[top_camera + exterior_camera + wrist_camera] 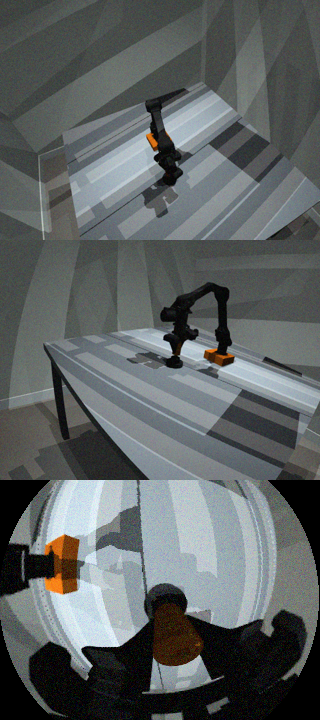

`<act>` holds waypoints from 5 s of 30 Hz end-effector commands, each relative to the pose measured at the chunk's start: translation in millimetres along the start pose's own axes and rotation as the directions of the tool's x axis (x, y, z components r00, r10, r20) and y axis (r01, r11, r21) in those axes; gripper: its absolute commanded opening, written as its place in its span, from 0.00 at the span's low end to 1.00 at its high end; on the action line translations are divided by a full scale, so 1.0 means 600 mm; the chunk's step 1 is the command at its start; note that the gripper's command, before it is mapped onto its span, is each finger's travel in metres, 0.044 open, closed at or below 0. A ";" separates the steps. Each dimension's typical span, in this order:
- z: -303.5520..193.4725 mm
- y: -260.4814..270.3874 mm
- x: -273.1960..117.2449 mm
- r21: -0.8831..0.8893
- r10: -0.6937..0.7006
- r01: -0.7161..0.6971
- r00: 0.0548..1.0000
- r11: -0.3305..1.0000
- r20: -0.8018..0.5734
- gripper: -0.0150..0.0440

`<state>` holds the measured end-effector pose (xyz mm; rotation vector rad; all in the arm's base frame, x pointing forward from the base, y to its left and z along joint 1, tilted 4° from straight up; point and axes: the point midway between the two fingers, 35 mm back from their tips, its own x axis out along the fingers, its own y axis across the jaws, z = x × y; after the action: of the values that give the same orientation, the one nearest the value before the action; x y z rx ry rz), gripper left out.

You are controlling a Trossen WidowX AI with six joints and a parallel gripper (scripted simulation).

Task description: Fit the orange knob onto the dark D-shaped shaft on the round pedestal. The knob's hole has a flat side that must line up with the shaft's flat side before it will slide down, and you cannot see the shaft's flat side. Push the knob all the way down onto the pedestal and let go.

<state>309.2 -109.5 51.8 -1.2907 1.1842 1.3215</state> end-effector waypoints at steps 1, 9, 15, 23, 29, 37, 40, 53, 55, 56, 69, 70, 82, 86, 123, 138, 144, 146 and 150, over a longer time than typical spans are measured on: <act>-0.001 -0.001 0.001 -0.003 -0.002 0.002 1.000 1.000 -0.003 0.25; -0.002 -0.002 -0.008 -0.003 -0.002 0.002 1.000 1.000 -0.003 0.25; -0.002 -0.003 -0.008 -0.170 -0.002 0.001 1.000 0.985 -0.003 0.25; -0.001 -0.001 -0.002 -0.211 -0.002 0.001 1.000 0.978 -0.003 0.25; -0.001 -0.002 0.000 -0.211 -0.002 0.001 1.000 0.978 -0.003 0.25; -0.001 0.000 0.001 -0.211 -0.002 0.001 1.000 0.978 -0.003 0.25; -0.001 0.000 -0.001 -0.211 -0.002 0.001 1.000 0.978 -0.003 0.25; -0.002 -0.004 -0.008 -0.409 -0.002 0.001 1.000 0.912 -0.003 0.25; -0.002 -0.004 -0.006 -0.409 -0.002 0.001 1.000 0.912 -0.003 0.25; -0.002 -0.004 -0.005 -0.409 -0.002 0.001 1.000 0.912 -0.003 0.25; -0.001 -0.002 0.000 -0.409 -0.002 0.000 1.000 0.912 -0.003 0.25; -0.001 -0.002 0.000 -0.409 -0.002 0.000 1.000 0.912 -0.003 0.25; -0.002 -0.003 -0.003 -0.409 -0.002 0.001 1.000 0.912 -0.003 0.25; -0.002 -0.004 -0.008 -0.409 -0.002 0.001 1.000 0.912 -0.003 0.25; -0.001 -0.001 -0.008 -0.597 -0.002 0.000 1.000 0.802 -0.003 0.25; -0.001 -0.002 -0.002 -0.745 -0.002 -0.001 1.000 0.667 -0.003 0.25; -0.001 -0.002 0.001 -0.745 -0.002 -0.001 1.000 0.667 -0.003 0.25; -0.001 -0.002 0.002 -0.745 -0.002 -0.001 1.000 0.667 -0.003 0.25; -0.001 -0.002 0.003 -0.745 -0.002 -0.001 1.000 0.667 -0.003 0.25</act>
<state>309.9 -109.4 50.6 -1.8518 0.6161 1.9101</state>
